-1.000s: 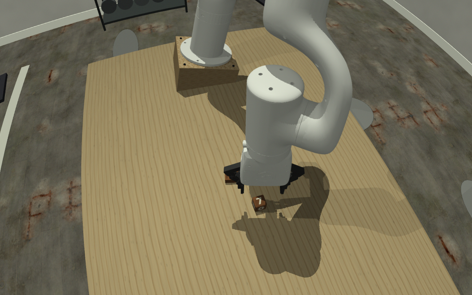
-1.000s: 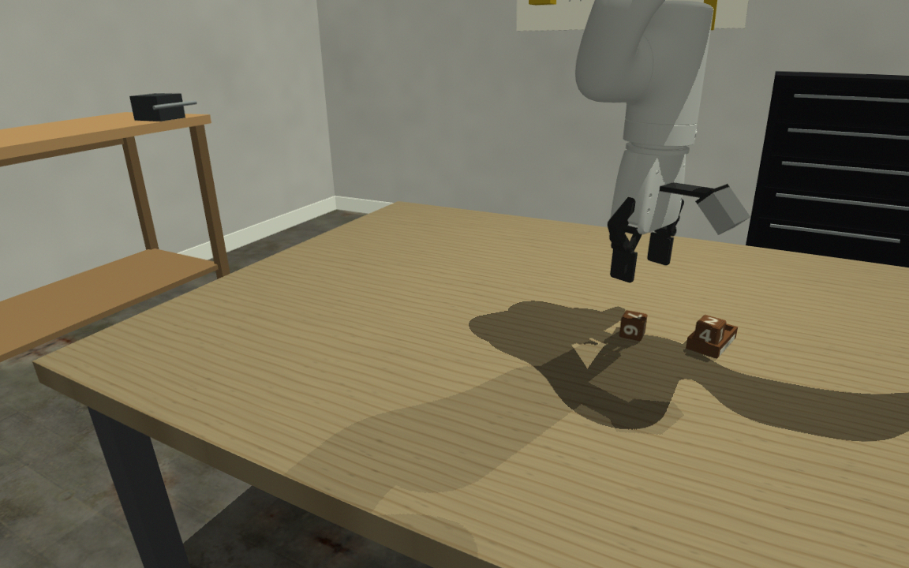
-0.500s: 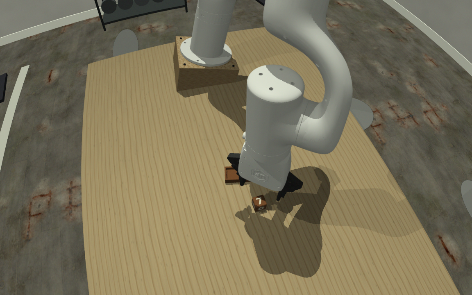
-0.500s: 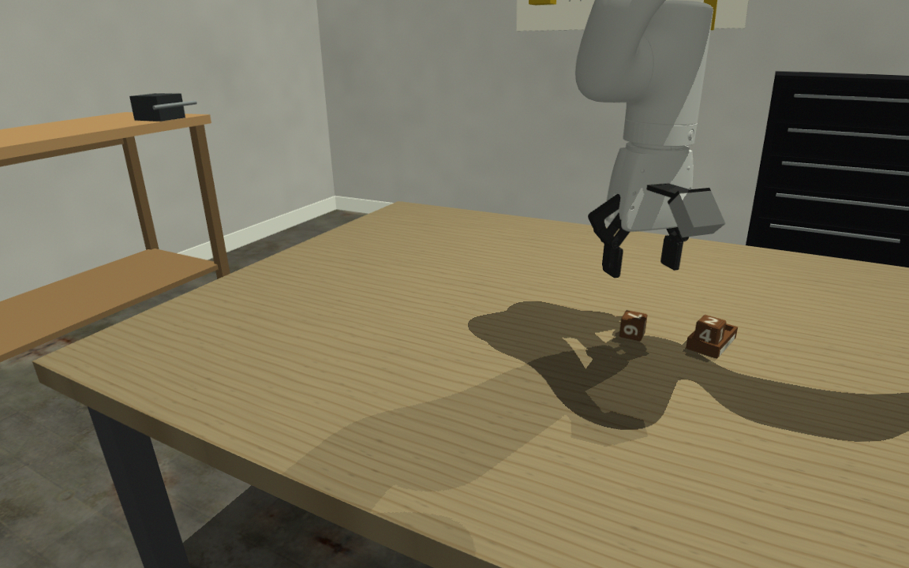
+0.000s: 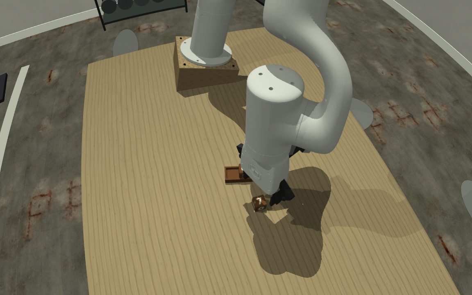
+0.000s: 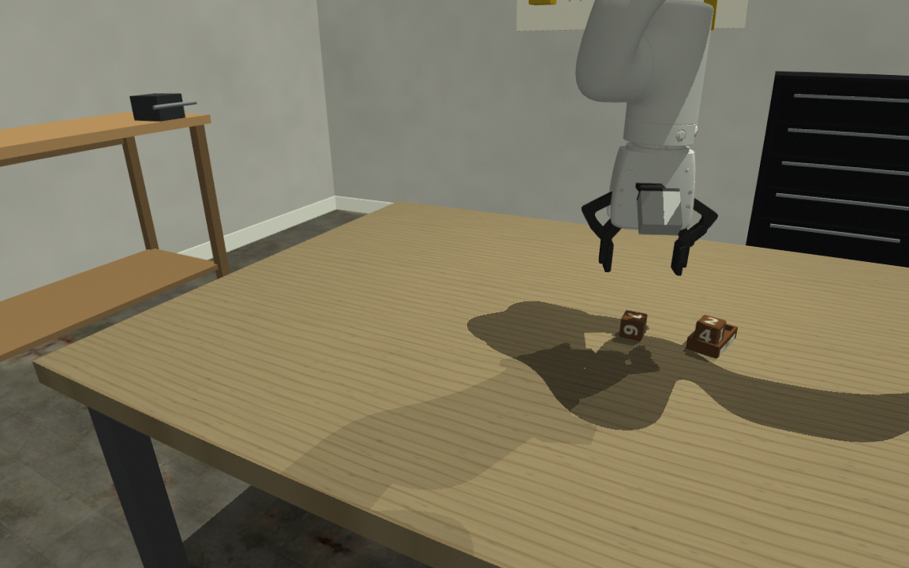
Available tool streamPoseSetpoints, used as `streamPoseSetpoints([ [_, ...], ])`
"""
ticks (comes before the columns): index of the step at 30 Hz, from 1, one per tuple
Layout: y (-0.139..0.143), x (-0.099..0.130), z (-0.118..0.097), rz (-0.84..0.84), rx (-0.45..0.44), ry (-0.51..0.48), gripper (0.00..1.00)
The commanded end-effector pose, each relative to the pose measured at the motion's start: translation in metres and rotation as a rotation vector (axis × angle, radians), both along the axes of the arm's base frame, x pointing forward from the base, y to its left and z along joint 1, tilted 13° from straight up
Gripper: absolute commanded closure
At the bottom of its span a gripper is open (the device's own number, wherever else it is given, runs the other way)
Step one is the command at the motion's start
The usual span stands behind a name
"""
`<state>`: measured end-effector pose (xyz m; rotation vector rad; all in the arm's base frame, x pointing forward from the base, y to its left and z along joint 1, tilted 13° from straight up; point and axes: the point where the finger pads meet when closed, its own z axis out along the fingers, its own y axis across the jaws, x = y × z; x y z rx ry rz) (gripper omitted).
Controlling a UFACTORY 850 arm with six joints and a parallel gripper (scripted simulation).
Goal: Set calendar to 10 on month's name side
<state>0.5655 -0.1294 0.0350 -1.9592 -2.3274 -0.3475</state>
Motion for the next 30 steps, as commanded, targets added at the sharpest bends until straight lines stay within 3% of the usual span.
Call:
streamPoseSetpoints([
  [1,-0.0005,0.0007,0.0009,-0.157,0.0,0.056,0.0],
  [10,-0.0005,0.0006,0.001,-0.344,0.014,0.098,0.0],
  [19,-0.0006,0.0006,0.001,-0.37,0.016,0.104,0.0],
  [20,-0.0006,0.0006,0.001,-0.37,0.016,0.104,0.53],
  [30,-0.0006,0.0006,0.001,-0.37,0.016,0.104,0.53],
])
